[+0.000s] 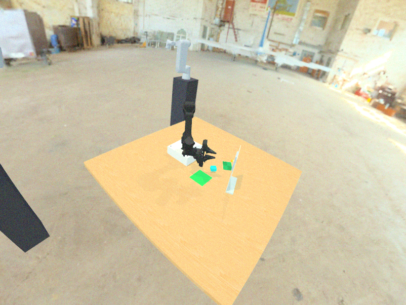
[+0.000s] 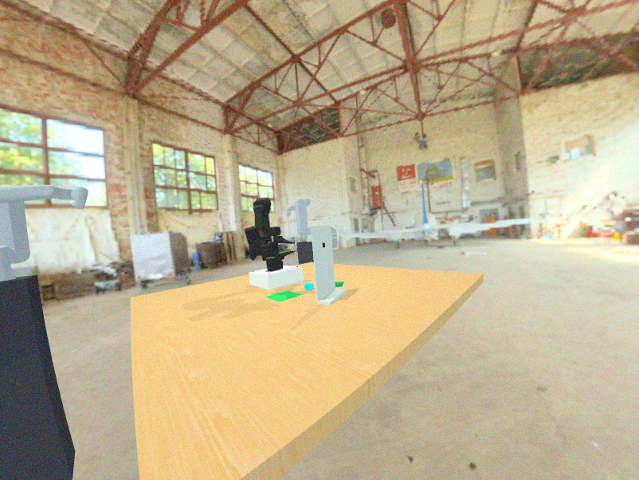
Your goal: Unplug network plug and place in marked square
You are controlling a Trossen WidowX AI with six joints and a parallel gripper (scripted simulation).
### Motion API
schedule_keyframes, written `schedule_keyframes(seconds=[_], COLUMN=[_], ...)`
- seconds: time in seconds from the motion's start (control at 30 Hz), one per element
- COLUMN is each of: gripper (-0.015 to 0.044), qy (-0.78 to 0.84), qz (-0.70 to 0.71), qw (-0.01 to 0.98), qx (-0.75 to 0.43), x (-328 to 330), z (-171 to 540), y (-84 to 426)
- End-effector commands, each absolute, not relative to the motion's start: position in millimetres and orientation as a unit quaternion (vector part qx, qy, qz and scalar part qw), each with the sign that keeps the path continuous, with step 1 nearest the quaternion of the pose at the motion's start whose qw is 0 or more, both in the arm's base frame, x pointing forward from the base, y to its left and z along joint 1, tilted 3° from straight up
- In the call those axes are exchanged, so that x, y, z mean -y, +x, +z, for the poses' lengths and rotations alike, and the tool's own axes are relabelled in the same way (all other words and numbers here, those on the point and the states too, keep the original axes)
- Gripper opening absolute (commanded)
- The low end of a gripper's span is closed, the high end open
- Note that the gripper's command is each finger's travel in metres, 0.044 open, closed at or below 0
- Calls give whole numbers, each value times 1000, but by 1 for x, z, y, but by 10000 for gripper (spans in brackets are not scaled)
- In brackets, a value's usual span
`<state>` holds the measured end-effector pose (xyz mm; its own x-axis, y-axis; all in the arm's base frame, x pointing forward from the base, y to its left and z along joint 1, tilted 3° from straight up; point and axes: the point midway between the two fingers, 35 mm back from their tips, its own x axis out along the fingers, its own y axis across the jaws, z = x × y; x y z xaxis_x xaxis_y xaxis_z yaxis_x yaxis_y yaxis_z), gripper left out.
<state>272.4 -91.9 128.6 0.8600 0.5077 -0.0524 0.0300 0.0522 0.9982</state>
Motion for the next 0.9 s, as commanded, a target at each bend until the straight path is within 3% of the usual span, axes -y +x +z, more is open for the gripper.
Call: schedule_keyframes(seconds=[0.0, 0.47, 0.87], gripper=[156, 156, 156], qy=[674, 673, 674], qz=[174, 176, 176], qw=[688, 689, 688], qx=[-205, -204, -203], x=[92, 76, 73], z=[127, 126, 126], y=[271, 325, 339])
